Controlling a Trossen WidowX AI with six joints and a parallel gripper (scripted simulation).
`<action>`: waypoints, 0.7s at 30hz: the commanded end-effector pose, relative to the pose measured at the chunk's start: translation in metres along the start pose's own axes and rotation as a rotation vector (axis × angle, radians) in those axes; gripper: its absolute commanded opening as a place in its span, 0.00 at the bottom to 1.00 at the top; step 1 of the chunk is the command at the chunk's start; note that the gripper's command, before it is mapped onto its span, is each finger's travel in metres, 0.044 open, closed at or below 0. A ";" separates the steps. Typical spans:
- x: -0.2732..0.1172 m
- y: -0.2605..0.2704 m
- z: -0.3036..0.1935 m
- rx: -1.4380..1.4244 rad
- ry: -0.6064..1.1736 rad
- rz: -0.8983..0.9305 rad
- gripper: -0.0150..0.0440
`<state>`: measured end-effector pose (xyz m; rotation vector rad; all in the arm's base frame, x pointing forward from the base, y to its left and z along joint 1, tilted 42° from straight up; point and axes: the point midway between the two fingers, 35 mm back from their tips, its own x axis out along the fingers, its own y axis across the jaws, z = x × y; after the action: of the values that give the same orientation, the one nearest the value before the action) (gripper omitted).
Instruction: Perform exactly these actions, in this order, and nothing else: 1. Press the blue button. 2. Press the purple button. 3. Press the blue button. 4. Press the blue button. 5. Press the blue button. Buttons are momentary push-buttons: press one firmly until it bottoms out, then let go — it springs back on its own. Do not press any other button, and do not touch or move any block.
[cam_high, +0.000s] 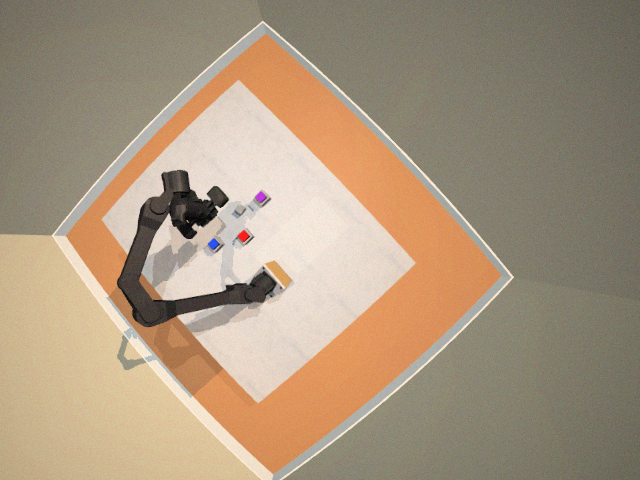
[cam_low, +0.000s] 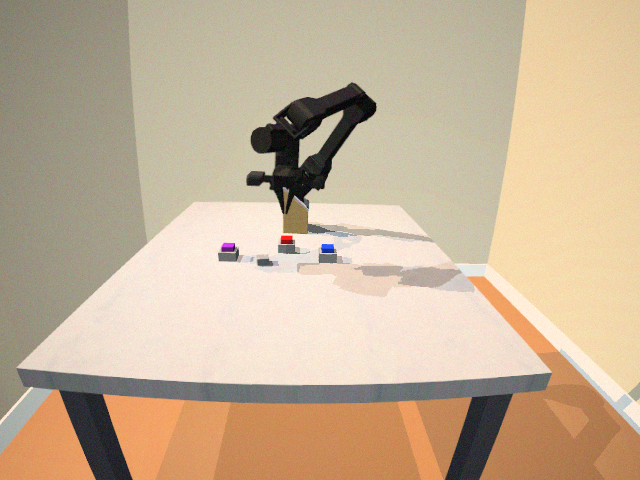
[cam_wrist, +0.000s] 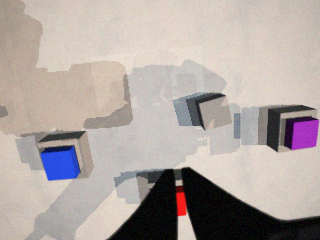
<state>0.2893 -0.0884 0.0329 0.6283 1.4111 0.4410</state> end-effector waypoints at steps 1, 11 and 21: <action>0.002 -0.067 -0.005 0.006 0.007 -0.003 0.29; 0.013 -0.156 -0.031 -0.002 0.008 0.020 0.29; 0.075 -0.155 -0.032 -0.002 0.008 0.022 0.29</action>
<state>0.2547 -0.1596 -0.1175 0.6301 1.4197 0.4686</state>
